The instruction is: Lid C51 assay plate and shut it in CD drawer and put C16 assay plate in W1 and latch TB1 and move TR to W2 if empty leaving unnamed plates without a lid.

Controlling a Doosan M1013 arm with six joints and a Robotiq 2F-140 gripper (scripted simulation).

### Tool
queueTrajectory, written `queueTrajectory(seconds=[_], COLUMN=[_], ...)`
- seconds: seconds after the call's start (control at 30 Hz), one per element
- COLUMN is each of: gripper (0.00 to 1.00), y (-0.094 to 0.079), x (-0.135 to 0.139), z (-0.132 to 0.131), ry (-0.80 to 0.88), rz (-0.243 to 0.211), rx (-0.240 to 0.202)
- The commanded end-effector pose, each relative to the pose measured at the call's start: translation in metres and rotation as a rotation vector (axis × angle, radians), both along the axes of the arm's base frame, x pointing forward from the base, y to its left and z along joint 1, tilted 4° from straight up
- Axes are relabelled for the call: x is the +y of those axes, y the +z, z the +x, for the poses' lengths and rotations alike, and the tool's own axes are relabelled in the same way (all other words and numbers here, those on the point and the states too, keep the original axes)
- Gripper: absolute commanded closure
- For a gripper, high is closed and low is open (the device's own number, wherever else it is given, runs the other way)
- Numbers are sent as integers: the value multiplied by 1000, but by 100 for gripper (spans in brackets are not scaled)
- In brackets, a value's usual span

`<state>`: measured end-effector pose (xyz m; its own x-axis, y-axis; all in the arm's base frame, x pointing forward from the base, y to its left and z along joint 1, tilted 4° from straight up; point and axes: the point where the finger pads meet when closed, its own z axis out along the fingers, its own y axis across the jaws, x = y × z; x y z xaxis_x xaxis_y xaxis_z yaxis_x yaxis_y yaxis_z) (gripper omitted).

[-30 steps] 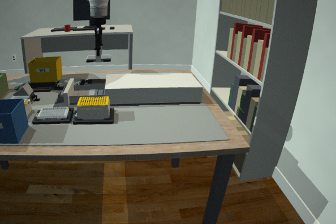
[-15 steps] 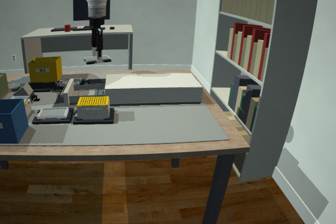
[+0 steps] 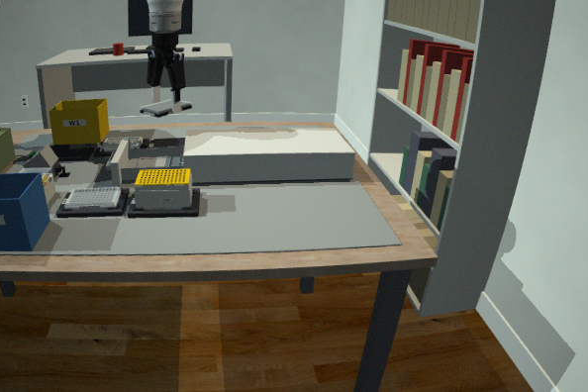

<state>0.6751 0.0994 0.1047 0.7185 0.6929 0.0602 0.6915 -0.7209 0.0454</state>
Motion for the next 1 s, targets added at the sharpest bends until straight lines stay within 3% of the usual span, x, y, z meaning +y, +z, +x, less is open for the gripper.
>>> queueTrajectory(seconds=[0.0, 0.77, 0.97], gripper=[100, 100, 100], y=[0, -2, -3], x=[-7, -61, -76], z=[-2, -17, -21], ry=[97, 789, 789], rz=[5, -47, -47], rx=[0, -11, -11])
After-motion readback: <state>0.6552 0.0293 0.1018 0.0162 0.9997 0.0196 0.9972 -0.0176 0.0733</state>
